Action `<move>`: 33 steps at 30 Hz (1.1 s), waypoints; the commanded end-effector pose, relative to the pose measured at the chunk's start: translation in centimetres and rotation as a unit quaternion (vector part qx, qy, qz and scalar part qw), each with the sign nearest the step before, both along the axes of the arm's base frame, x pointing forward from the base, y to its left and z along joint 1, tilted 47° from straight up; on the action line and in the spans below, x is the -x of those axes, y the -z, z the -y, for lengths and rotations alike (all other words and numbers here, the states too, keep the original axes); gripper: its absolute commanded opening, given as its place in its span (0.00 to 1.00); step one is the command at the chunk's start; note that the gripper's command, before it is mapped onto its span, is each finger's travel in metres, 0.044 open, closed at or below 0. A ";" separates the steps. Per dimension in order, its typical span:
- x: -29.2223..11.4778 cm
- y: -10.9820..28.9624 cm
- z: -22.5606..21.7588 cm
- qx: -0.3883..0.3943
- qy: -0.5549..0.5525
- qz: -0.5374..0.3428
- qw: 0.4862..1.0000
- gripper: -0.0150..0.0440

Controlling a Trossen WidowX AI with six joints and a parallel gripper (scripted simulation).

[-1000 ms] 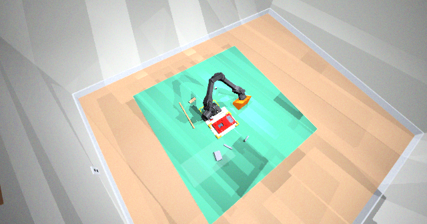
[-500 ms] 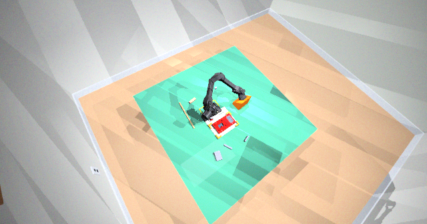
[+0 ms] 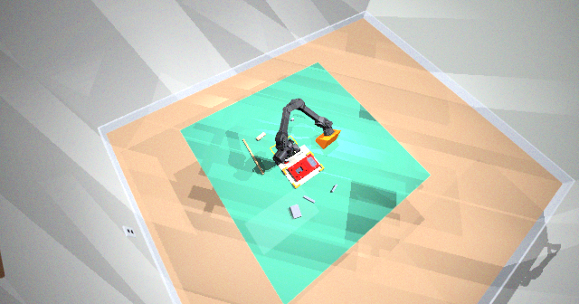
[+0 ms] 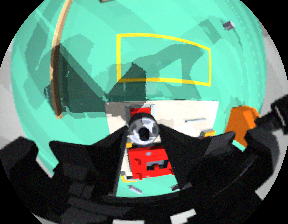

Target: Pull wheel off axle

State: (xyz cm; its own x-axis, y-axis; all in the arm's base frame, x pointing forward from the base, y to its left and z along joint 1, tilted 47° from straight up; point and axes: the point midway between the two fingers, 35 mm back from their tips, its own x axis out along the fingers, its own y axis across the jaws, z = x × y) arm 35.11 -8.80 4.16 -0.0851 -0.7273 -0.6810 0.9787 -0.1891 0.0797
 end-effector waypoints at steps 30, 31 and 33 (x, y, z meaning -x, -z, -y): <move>-0.1 -1.0 -1.4 0.000 -0.009 -0.002 1.000 0.25; -0.1 -1.0 -1.4 0.000 -0.009 -0.002 1.000 0.25; -0.1 -1.1 -1.5 0.000 -0.009 -0.002 1.000 0.25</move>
State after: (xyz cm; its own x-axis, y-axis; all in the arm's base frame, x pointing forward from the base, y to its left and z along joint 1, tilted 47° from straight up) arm 35.18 -8.75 4.36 -0.0957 -0.7280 -0.6789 0.9755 -0.2042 0.0814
